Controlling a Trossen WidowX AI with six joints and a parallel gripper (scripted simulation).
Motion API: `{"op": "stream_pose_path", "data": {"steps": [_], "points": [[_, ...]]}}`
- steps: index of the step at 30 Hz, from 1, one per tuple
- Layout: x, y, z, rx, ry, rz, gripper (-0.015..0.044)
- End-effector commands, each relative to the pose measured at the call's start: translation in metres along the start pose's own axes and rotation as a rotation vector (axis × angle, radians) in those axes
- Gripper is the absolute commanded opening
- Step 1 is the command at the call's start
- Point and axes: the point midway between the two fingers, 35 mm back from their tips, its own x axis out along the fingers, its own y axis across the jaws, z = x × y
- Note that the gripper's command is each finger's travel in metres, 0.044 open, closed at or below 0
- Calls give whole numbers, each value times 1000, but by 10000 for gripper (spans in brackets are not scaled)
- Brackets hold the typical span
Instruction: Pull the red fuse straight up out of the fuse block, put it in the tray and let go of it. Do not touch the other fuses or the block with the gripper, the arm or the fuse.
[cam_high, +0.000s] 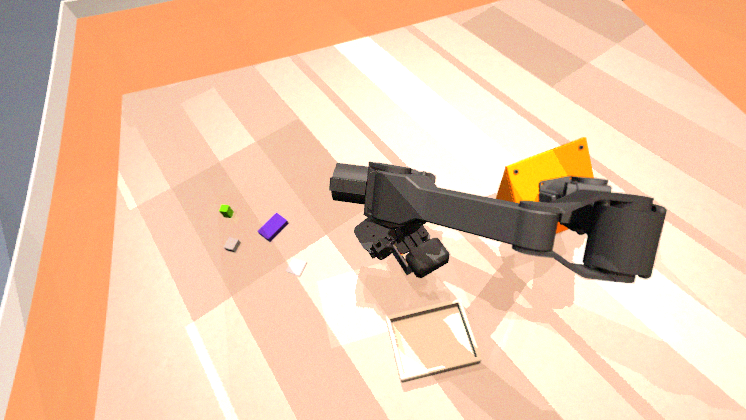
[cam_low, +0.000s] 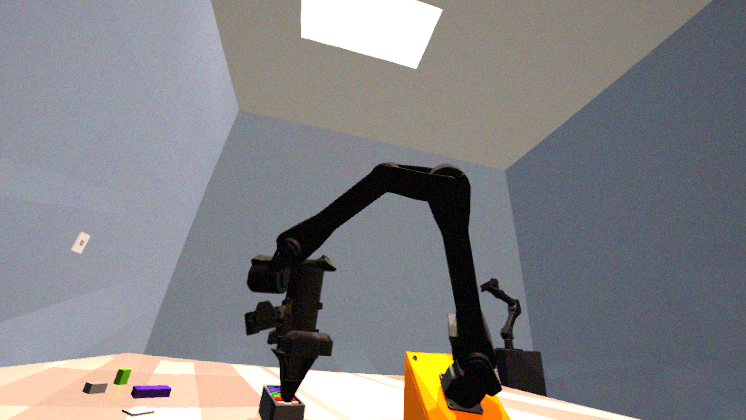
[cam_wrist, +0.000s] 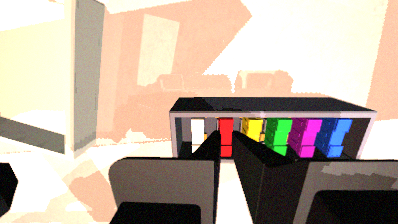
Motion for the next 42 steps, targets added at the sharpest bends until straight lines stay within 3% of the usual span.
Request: {"op": "stream_pose_path", "data": {"steps": [1, 42], "points": [[-1, 0, 0, 0, 0, 0, 0], [-21, -1, 1, 1, -1, -1, 0]]}}
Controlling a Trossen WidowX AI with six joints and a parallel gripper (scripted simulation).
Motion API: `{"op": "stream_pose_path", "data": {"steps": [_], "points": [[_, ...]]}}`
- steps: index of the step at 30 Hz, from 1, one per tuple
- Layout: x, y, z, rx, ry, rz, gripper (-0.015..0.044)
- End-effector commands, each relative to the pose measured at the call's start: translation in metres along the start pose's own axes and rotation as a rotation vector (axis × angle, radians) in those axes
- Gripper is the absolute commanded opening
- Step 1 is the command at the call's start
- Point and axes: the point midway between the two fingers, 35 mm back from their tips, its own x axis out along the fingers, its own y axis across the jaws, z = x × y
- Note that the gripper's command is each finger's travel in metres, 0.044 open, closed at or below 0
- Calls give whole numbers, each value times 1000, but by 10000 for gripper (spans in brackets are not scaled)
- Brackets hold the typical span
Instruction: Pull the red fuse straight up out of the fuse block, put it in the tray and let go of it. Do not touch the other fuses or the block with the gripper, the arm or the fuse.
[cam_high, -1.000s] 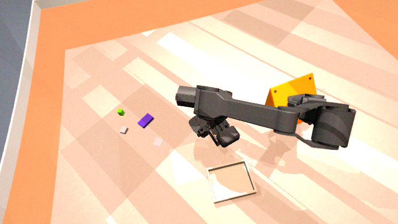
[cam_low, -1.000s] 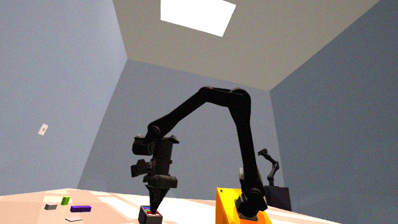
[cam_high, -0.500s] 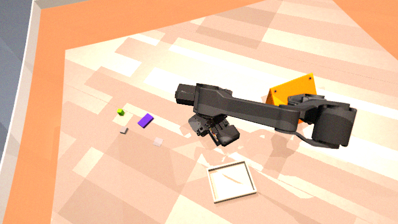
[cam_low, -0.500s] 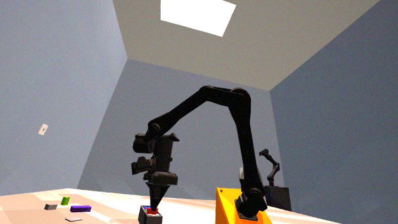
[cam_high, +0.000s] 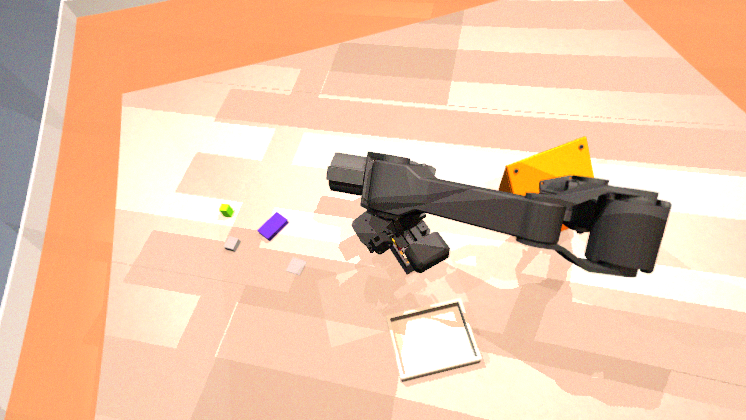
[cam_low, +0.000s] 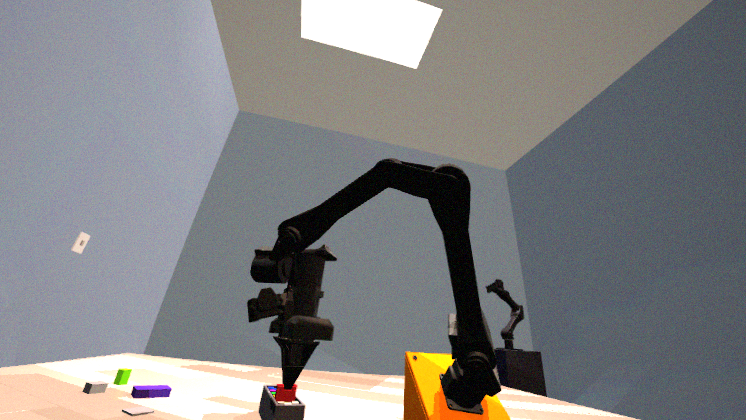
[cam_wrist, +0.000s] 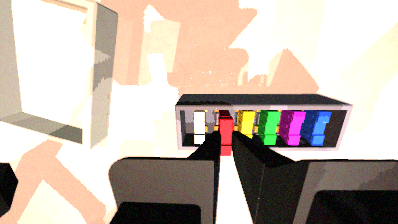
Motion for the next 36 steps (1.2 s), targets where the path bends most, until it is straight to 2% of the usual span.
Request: {"op": "stream_pose_path", "data": {"steps": [1, 36], "points": [[-3, -1, 0, -1, 0, -3, 0], [-20, 0, -1, -1, 0, -2, 0]]}}
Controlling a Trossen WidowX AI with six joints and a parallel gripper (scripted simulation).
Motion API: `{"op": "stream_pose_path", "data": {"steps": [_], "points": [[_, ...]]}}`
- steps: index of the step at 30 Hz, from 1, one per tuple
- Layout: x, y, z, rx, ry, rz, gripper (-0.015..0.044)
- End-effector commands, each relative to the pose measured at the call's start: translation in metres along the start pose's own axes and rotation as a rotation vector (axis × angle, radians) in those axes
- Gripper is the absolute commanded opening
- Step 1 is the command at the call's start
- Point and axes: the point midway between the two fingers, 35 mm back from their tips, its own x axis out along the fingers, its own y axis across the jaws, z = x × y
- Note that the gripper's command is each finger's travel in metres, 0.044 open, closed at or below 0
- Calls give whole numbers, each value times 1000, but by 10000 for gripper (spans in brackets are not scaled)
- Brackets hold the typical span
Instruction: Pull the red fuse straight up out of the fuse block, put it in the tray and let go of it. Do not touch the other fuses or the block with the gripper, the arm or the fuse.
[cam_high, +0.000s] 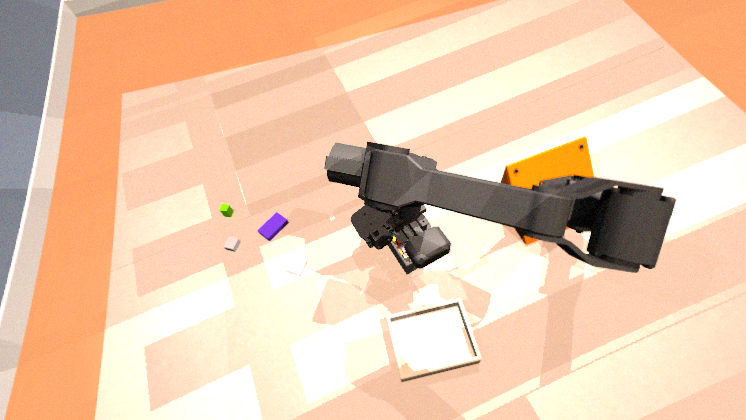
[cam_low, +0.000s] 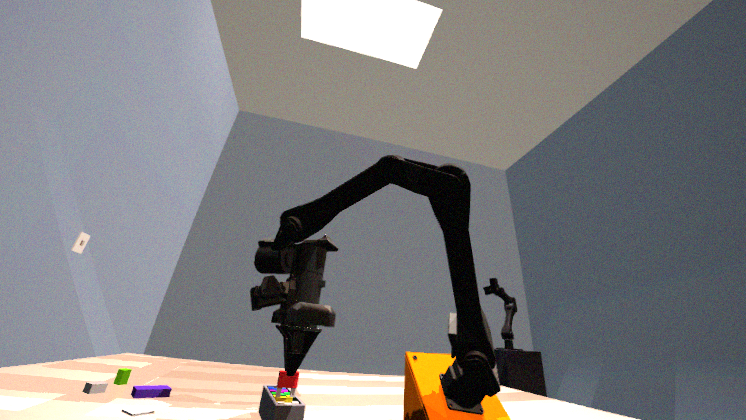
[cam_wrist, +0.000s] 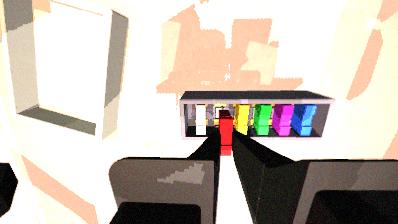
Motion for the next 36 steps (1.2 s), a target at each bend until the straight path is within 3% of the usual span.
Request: {"op": "stream_pose_path", "data": {"steps": [1, 17, 36], "points": [[-4, -1, 0, -1, 0, -3, 0], [-24, 4, 2, 0, 1, -5, 0], [-25, 149, 47, 0, -1, 0, 0]]}}
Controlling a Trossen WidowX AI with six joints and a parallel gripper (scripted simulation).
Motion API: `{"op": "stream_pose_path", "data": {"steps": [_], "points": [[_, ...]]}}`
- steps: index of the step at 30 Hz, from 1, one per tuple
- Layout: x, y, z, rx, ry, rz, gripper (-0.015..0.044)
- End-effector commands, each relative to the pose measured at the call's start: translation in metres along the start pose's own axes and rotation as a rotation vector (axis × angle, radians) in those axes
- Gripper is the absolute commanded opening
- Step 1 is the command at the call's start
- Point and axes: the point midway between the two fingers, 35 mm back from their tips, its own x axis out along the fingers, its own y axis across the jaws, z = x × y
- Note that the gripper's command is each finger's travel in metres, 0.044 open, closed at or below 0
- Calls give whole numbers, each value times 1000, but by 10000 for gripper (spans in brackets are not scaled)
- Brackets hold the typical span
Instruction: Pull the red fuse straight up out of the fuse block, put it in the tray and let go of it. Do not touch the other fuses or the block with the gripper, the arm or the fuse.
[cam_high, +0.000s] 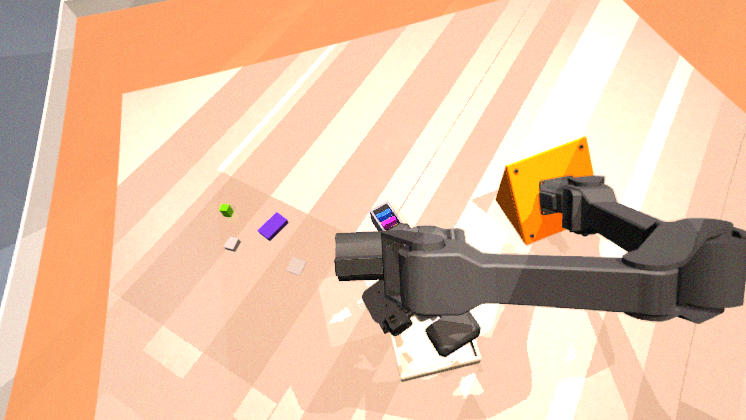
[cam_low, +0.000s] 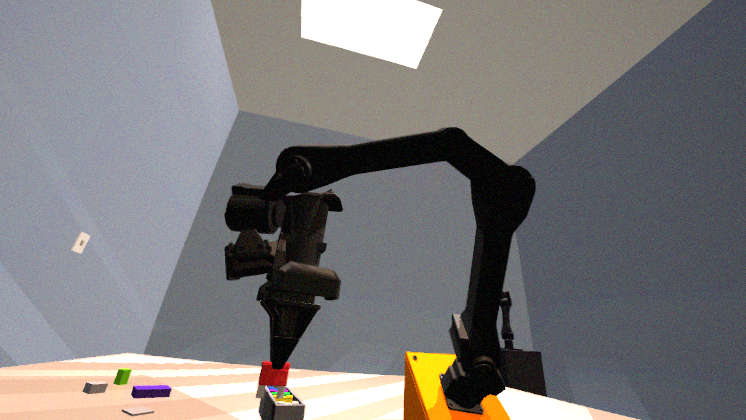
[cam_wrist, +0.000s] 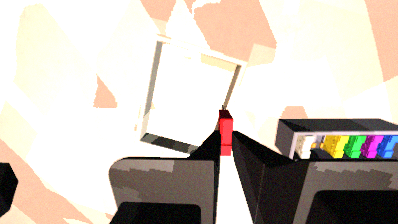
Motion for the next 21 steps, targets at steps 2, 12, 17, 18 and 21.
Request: {"op": "stream_pose_path", "data": {"steps": [2, 12, 17, 18, 21], "points": [[0, 35, 3, -3, -1, 13, 0], [9, 37, 3, -3, -1, 13, 0], [17, 37, 3, -4, -2, 13, 0], [18, 37, 3, -4, -2, 13, 0], [23, 37, 3, -4, -2, 13, 0]]}}
